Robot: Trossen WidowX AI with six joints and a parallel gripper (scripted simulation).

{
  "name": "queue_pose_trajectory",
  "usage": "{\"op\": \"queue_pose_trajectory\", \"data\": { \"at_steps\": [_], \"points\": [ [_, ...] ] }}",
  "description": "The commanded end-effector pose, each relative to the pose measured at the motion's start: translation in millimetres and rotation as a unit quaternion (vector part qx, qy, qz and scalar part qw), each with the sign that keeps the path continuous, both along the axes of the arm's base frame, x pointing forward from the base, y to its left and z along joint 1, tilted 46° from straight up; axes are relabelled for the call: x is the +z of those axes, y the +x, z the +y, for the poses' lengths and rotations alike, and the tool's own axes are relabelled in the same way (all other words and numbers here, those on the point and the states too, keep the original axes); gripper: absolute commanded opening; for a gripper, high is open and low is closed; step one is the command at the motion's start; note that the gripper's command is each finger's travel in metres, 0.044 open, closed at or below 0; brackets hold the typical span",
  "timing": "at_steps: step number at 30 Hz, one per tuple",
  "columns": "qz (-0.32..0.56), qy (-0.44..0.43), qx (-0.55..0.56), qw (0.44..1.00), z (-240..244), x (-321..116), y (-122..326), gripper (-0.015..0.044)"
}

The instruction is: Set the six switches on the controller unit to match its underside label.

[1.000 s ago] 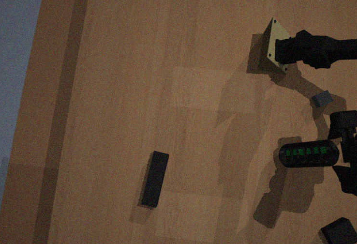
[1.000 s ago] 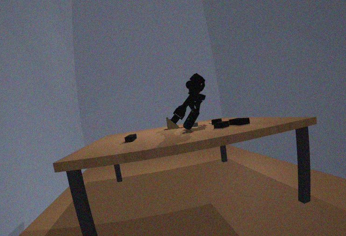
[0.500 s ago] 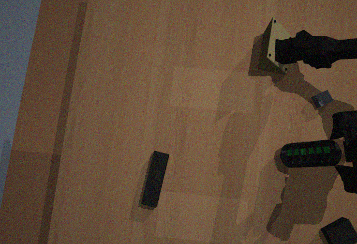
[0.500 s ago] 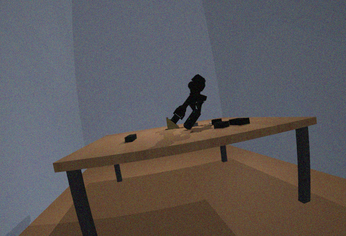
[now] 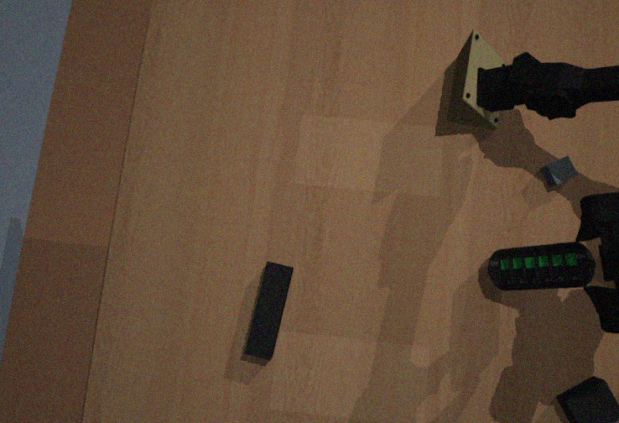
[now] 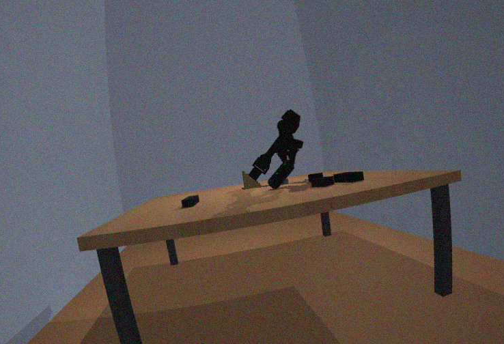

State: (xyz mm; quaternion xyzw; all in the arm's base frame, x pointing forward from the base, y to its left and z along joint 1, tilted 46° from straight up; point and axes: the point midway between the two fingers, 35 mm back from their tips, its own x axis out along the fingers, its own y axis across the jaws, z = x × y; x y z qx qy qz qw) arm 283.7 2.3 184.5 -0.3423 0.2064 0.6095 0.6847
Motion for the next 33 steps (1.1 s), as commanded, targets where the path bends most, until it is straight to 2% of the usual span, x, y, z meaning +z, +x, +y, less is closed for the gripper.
{"op": "queue_pose_trajectory", "data": {
  "at_steps": [1,33],
  "points": [
    [0.002,0.0,0.0,1.0,3.8,-1.4,-0.5,0.0338],
    [0.002,0.001,0.0,1.0,28.3,-1.8,0.3,0.0338]
  ]
}}
